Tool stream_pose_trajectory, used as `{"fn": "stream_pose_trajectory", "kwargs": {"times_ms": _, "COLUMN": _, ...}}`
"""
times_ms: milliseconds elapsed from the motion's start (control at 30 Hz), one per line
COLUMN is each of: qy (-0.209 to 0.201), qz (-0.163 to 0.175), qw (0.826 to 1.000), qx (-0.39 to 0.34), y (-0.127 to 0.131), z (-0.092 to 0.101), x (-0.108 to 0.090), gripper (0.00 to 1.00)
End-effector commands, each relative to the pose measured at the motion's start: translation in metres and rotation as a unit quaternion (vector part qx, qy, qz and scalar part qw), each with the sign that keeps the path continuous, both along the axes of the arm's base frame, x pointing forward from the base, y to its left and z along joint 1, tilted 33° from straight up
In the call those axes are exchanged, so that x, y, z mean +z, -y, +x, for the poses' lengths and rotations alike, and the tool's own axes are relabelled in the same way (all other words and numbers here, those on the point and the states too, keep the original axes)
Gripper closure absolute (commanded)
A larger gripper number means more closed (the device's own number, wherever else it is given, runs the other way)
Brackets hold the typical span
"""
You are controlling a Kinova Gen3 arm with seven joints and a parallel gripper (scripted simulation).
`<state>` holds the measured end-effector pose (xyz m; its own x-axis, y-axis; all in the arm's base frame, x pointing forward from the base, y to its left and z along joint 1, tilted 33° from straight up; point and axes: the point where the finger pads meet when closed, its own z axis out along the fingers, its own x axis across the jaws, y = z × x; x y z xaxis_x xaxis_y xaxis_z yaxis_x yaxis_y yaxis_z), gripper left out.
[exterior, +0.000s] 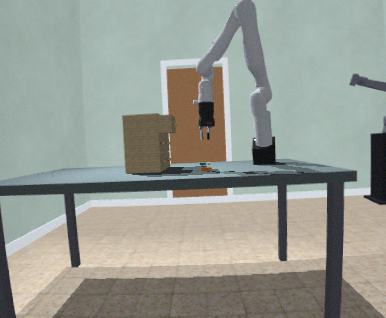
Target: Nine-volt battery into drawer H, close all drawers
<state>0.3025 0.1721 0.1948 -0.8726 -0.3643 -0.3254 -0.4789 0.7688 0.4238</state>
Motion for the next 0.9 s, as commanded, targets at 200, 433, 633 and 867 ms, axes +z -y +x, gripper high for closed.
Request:
{"fn": "stream_pose_trajectory", "kwargs": {"times_ms": 200, "qy": 0.039, "qz": -0.003, "qw": 0.996, "qx": 0.081, "y": -0.025, "z": -0.003, "x": -0.021, "gripper": 0.33}}
{"fn": "stream_pose_trajectory", "kwargs": {"times_ms": 433, "qy": 0.064, "qz": -0.007, "qw": 0.991, "qx": 0.120, "y": -0.035, "z": -0.001, "x": -0.030, "gripper": 0.33}}
{"fn": "stream_pose_trajectory", "kwargs": {"times_ms": 633, "qy": 0.088, "qz": -0.011, "qw": 0.983, "qx": 0.159, "y": -0.046, "z": 0.000, "x": -0.039, "gripper": 0.33}}
{"fn": "stream_pose_trajectory", "kwargs": {"times_ms": 867, "qy": 0.104, "qz": -0.014, "qw": 0.977, "qx": 0.184, "y": -0.053, "z": 0.001, "x": -0.044, "gripper": 0.33}}
